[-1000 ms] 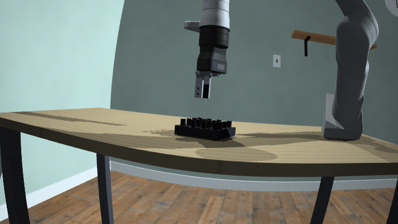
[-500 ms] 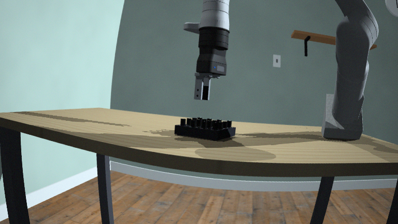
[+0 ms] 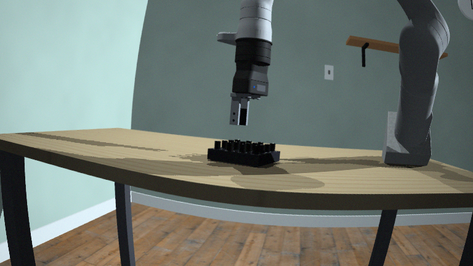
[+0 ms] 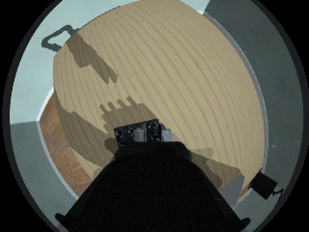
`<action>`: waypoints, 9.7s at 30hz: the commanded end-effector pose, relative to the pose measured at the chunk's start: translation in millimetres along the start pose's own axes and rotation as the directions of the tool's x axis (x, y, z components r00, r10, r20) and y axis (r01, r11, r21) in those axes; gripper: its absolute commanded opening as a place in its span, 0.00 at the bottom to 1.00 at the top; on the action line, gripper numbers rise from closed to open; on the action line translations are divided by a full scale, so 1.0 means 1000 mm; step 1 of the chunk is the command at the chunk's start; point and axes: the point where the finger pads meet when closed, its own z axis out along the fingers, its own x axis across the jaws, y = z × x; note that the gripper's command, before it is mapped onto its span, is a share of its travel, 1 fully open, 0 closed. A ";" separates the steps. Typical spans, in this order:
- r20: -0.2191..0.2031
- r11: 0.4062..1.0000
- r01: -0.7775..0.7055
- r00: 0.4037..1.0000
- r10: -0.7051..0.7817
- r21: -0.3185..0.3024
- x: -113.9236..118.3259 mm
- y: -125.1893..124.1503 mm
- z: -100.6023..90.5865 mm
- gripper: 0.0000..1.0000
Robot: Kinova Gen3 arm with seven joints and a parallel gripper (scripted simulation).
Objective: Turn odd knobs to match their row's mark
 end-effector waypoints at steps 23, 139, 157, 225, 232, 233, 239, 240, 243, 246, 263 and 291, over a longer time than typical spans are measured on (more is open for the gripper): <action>0.001 1.000 -0.001 1.000 0.001 -0.004 0.000 0.001 0.023 0.46; 0.001 1.000 -0.001 1.000 0.001 -0.004 0.000 0.001 0.039 0.30; 0.001 1.000 -0.001 1.000 0.001 -0.004 0.000 0.001 0.039 0.30; 0.002 0.905 0.426 0.905 -0.425 -0.004 0.000 0.001 0.039 0.30; 0.002 0.905 0.426 0.905 -0.425 -0.004 0.000 0.001 0.039 0.46; 0.002 0.905 0.426 0.905 -0.425 -0.004 0.000 0.001 0.039 0.46; 0.002 0.905 0.426 0.905 -0.425 -0.004 0.000 0.001 0.039 0.46; 0.002 0.905 0.426 0.905 -0.425 -0.004 0.000 0.001 0.039 0.46; 0.002 0.905 0.426 0.905 -0.425 -0.004 0.000 0.001 0.039 0.46; 0.002 0.905 0.426 0.905 -0.425 -0.004 0.000 0.001 0.039 0.46; 0.002 0.905 0.425 0.905 -0.425 -0.004 0.000 0.001 0.014 0.46; 0.002 0.907 0.420 0.907 -0.420 -0.004 0.000 0.000 0.001 0.46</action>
